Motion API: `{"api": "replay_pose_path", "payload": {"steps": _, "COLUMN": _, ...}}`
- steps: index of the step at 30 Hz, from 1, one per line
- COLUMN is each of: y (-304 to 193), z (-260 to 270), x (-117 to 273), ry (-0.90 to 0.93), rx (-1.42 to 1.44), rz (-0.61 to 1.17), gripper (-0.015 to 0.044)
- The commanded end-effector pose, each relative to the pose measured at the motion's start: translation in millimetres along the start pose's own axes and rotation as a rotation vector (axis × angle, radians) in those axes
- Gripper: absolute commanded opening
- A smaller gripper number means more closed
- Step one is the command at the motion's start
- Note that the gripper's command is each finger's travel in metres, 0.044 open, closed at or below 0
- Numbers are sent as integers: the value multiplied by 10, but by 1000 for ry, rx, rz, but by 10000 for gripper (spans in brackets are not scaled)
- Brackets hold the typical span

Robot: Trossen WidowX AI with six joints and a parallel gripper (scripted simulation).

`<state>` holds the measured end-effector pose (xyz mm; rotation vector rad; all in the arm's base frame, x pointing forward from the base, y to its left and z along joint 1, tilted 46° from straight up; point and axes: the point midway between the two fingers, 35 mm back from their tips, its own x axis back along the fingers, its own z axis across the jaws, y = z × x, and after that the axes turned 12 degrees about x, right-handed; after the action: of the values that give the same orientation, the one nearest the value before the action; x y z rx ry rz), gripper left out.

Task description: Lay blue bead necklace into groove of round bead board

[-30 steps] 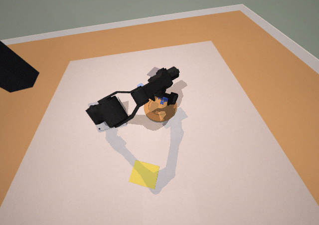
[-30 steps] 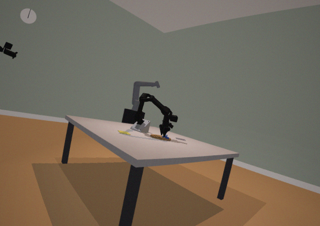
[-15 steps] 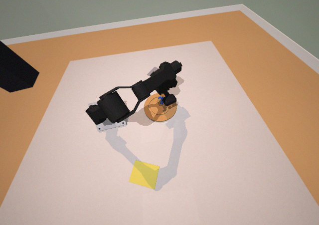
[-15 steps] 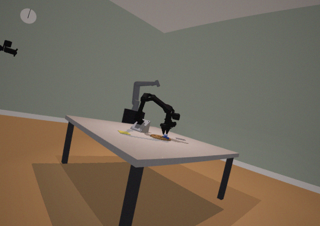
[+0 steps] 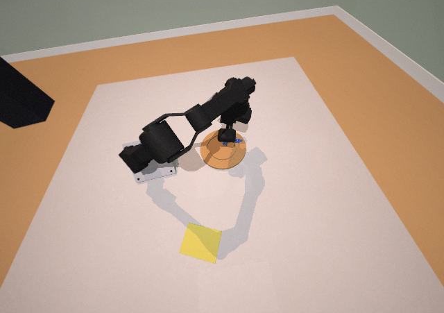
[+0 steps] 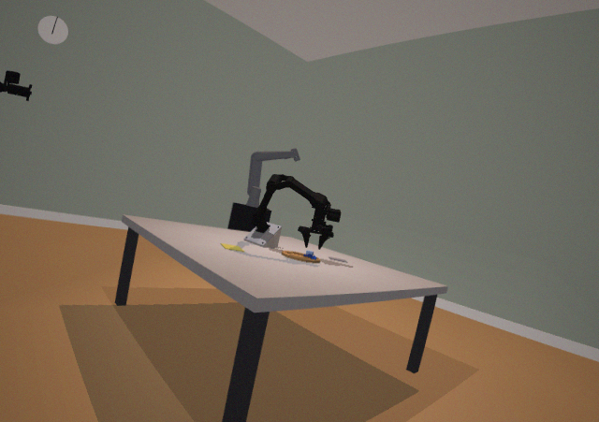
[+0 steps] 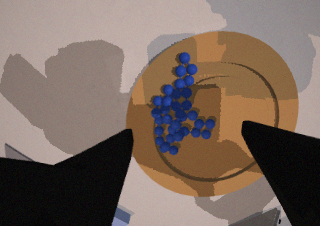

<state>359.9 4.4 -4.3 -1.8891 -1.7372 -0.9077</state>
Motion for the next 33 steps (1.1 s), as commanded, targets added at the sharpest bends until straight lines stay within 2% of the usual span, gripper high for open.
{"api": "replay_pose_path", "payload": {"steps": 1, "y": 1, "z": 26, "x": -6, "ry": 0, "rx": -56, "rz": 10, "gripper": 380}}
{"api": "replay_pose_path", "payload": {"steps": 10, "y": 0, "z": 25, "x": -149, "ry": -1, "rx": -56, "rz": 10, "gripper": 380}}
{"api": "replay_pose_path", "payload": {"steps": 16, "y": 24, "z": 24, "x": -90, "ry": 5, "rx": -60, "rz": 1, "gripper": 380}}
{"api": "replay_pose_path", "payload": {"steps": 33, "y": 2, "z": 24, "x": -367, "ry": -1, "rx": -57, "rz": 9, "gripper": 380}}
